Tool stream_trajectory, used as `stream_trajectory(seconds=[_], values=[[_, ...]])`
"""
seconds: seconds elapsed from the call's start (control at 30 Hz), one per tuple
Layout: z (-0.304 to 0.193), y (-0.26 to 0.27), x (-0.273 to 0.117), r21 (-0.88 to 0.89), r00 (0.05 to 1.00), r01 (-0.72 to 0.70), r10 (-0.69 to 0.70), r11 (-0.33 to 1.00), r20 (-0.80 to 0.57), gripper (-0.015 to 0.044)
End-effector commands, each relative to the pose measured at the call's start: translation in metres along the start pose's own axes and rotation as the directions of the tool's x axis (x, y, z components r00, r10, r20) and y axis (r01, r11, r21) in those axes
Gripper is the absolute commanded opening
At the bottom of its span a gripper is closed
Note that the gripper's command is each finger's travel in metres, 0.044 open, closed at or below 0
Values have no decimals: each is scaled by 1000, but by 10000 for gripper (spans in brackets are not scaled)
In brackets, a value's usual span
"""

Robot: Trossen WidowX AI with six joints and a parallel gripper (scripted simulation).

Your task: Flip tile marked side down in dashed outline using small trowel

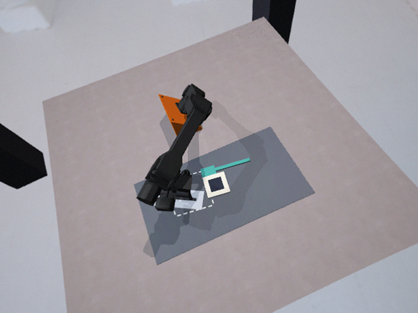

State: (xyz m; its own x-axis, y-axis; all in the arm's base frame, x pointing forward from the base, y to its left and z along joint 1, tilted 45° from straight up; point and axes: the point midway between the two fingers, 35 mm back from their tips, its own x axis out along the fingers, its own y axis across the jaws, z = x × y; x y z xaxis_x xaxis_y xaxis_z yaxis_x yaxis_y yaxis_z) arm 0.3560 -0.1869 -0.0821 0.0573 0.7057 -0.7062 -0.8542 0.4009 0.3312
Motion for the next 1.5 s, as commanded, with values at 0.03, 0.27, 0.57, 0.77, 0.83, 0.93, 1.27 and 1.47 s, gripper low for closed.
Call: stream_trajectory(seconds=[0.03,0.27,0.57,0.77,0.83,0.93,1.27,1.47], values=[[-2,-1,-38,-22,1000,18,-18,1000,-3,270],[-3,-1,-45,-15,1000,26,-26,1000,0,300],[-10,-8,-47,-10,993,111,-111,994,-26,300],[-22,-17,-40,1,959,277,-276,961,-67,300],[-25,-19,-39,8,942,328,-326,945,-77,300],[-28,-19,-37,19,912,404,-401,915,-90,300],[-30,-5,-34,52,769,638,-632,769,-97,300],[-29,13,-29,48,684,729,-724,683,-91,300]])
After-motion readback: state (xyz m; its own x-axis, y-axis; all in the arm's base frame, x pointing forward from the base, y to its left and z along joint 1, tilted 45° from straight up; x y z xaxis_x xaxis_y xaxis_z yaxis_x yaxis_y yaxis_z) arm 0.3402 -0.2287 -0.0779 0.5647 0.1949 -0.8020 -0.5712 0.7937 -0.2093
